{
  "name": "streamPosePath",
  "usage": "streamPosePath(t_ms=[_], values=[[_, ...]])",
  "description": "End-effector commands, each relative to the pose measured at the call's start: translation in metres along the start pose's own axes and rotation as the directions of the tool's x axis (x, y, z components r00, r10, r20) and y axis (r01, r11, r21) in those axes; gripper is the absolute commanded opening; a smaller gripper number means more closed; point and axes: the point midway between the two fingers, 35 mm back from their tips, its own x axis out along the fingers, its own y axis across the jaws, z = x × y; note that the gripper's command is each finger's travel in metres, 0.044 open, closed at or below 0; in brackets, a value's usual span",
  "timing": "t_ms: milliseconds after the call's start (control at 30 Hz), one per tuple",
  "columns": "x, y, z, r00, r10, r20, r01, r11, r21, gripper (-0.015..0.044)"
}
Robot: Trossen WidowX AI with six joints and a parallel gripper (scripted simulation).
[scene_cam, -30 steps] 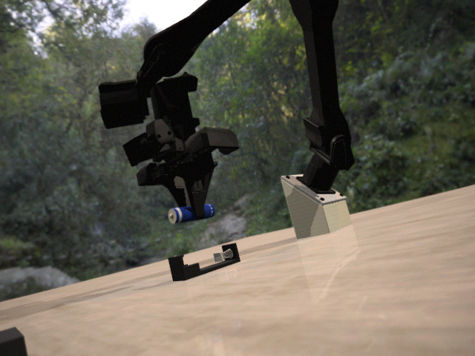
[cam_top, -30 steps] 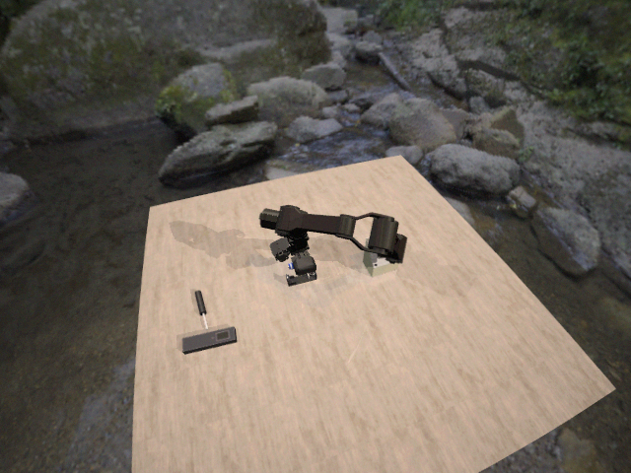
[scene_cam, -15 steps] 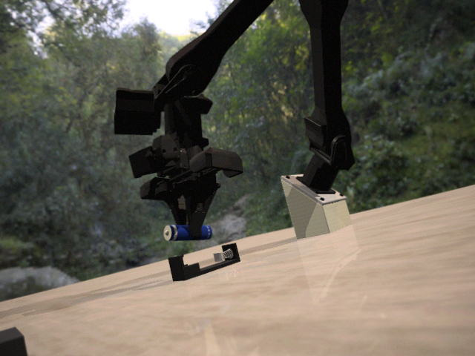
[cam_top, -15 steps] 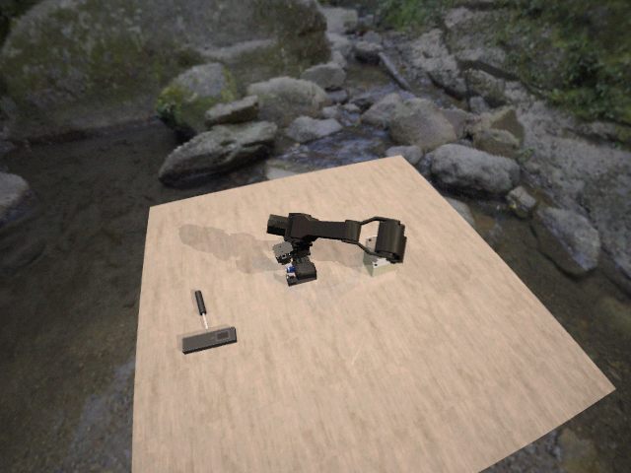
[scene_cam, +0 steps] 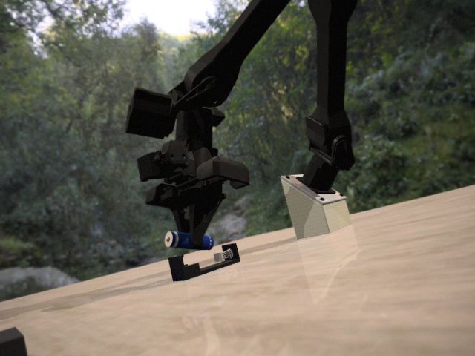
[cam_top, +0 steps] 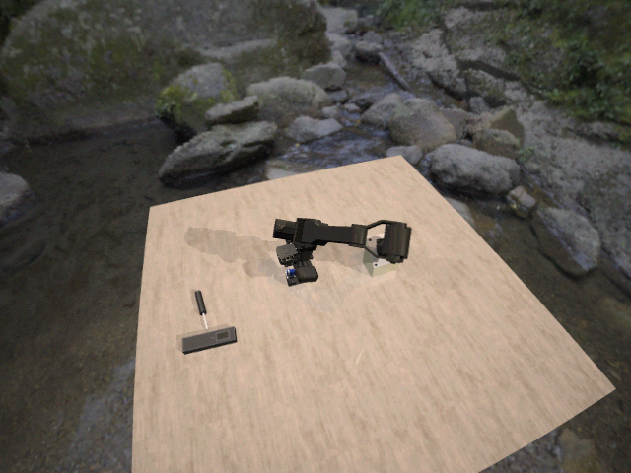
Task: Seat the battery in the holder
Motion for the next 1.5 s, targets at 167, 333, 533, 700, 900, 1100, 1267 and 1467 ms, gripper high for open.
streamPosePath(t_ms=[167,333,533,700,900,1100,1267,1467], values=[[0.004,0.0,-0.004,0.999,-0.003,0.045,0.003,1.0,0.008,0.0065],[0.006,-0.001,-0.005,0.997,-0.008,0.074,0.007,1.0,0.01,0.0065],[0.008,-0.001,-0.007,0.994,-0.011,0.107,0.009,1.0,0.012,0.0065],[0.01,-0.001,-0.009,0.991,-0.012,0.134,0.01,1.0,0.013,0.0065],[0.011,-0.001,-0.011,0.986,-0.015,0.165,0.013,1.0,0.015,0.0065],[0.012,0.001,-0.013,0.98,-0.017,0.197,0.014,1.0,0.016,0.0065],[0.012,0.002,-0.015,0.975,-0.019,0.223,0.015,1.0,0.018,0.0065],[0.012,0.004,-0.016,0.969,-0.021,0.246,0.017,1.0,0.019,0.0065]])
